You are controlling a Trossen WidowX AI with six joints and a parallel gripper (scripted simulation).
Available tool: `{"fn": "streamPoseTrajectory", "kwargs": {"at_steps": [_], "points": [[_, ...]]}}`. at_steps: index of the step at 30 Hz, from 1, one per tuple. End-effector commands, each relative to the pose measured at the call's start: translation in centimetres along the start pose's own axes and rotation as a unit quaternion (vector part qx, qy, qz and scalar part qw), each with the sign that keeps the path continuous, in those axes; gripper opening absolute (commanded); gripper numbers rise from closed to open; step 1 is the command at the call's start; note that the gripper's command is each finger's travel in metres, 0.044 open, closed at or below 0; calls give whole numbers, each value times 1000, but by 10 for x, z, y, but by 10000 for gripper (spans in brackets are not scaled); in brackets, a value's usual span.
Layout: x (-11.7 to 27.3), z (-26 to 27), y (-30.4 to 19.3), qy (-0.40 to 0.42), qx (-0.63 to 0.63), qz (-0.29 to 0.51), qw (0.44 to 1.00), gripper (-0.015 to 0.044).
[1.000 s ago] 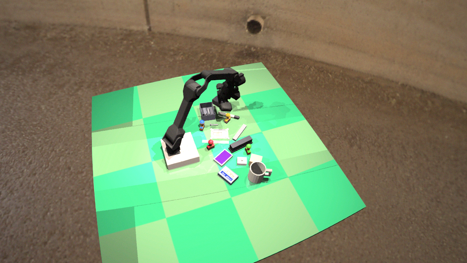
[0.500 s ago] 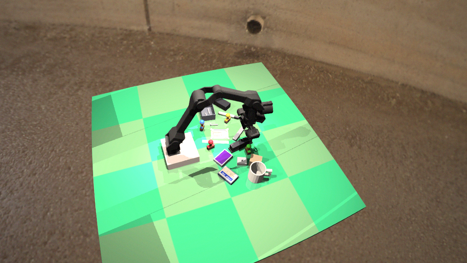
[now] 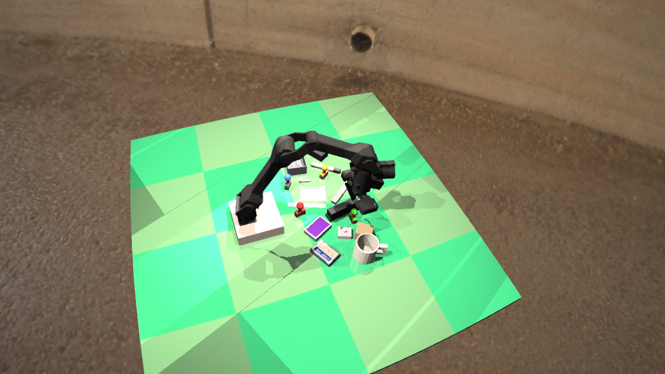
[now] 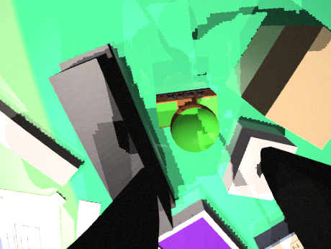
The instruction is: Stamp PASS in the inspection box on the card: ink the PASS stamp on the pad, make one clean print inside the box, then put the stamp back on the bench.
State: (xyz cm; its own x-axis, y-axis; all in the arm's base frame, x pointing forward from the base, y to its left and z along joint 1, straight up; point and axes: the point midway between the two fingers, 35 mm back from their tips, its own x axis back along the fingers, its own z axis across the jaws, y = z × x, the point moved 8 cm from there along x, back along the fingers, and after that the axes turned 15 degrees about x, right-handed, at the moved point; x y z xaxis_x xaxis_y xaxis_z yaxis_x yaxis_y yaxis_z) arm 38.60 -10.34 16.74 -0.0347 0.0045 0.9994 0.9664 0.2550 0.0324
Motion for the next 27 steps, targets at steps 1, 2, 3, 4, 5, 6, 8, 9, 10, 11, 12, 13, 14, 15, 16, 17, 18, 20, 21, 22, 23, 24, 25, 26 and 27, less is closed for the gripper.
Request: {"fn": "streamPoseTrajectory", "kwargs": {"at_steps": [1, 2, 3, 4, 5, 6, 8, 9, 10, 11, 12, 13, 14, 15, 16, 17, 18, 20, 21, 22, 23, 24, 25, 26, 27], "points": [[-6, -1, 0, -2, 2, 2, 1000, 216], [-8, -2, 0, -2, 2, 2, 1000, 216], [-9, -2, 0, -2, 2, 2, 1000, 216], [-11, -2, 0, -2, 2, 2, 1000, 216], [-13, -2, 1, -2, 2, 2, 1000, 216], [-14, -2, 1, -2, 2, 2, 1000, 216], [-18, -2, 1, -2, 2, 2, 1000, 216], [-19, -2, 1, -2, 2, 2, 1000, 216], [-21, -2, 1, -2, 2, 2, 1000, 216], [-23, -2, 1, -2, 2, 2, 1000, 216], [-24, -2, 1, -2, 2, 2, 1000, 216], [-26, -2, 1, -2, 2, 2, 1000, 216], [-27, -2, 1, -2, 2, 2, 1000, 216], [-29, -2, 1, -2, 2, 2, 1000, 216], [-31, -2, 1, -2, 2, 2, 1000, 216], [-32, -2, 1, -2, 2, 2, 1000, 216], [-34, -2, 1, -2, 2, 2, 1000, 216], [-37, -2, 1, -2, 2, 2, 1000, 216], [-39, -2, 1, -2, 2, 2, 1000, 216], [-40, -2, 1, -2, 2, 2, 1000, 216], [-42, -2, 1, -2, 2, 2, 1000, 216], [-44, -2, 1, -2, 2, 2, 1000, 216], [-45, -2, 1, -2, 2, 2, 1000, 216], [-47, -2, 1, -2, 2, 2, 1000, 216], [-49, -2, 1, -2, 2, 2, 1000, 216]]}}
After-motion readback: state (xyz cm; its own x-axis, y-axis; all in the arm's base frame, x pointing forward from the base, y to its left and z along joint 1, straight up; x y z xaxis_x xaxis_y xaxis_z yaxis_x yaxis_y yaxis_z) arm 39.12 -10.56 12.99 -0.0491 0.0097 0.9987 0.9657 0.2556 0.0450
